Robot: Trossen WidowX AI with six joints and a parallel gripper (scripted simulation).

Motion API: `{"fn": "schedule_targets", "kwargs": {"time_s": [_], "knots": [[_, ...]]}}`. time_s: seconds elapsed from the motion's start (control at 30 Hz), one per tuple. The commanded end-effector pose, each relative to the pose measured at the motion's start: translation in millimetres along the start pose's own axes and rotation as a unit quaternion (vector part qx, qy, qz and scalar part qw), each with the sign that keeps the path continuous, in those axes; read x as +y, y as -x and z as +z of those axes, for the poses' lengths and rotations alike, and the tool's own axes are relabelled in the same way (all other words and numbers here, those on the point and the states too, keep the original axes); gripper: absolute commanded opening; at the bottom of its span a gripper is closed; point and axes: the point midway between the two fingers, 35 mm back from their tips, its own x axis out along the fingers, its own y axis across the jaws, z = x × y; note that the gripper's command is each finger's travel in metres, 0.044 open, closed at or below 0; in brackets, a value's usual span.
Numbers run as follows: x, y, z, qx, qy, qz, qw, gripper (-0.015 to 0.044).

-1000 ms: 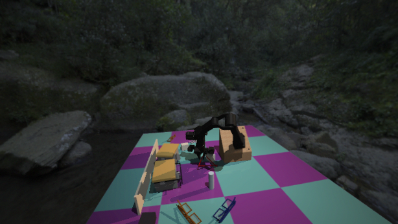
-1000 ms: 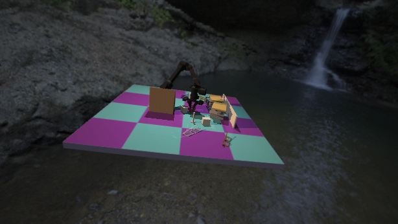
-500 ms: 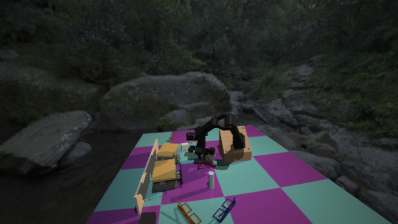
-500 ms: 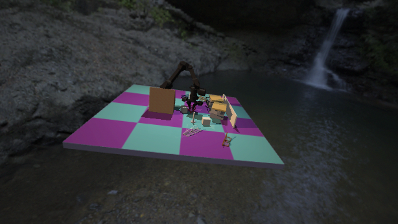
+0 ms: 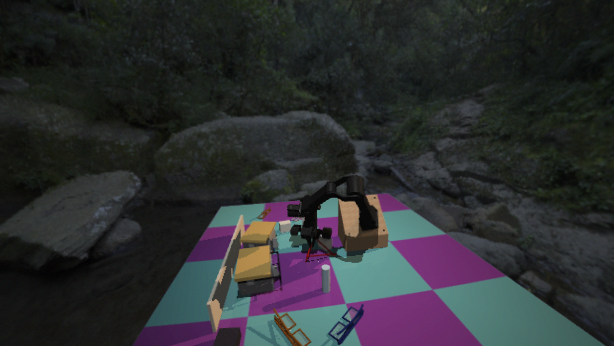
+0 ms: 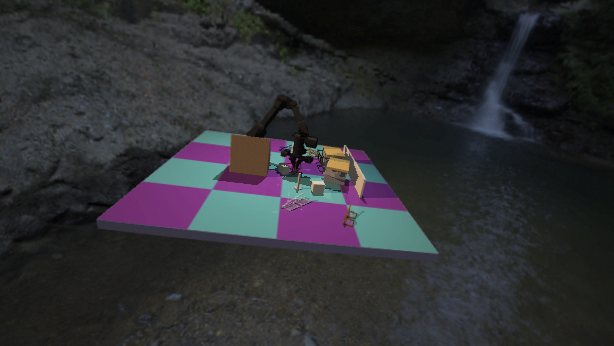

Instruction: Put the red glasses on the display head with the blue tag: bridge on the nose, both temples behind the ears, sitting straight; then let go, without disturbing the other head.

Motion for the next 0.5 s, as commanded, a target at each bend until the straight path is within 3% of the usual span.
{"fn": "schedule_targets", "kwargs": {"time_s": [0.0, 0.27, 0.47], "knots": [[0, 0, 0, 0.000, 0.000, 0.000, 1.000, 0.0013], [-1, 3, 0, 0.000, 0.000, 0.000, 1.000, 0.0000], [-5, 32, -1, 0.003, -0.001, -0.001, 1.000, 0.0000]]}}
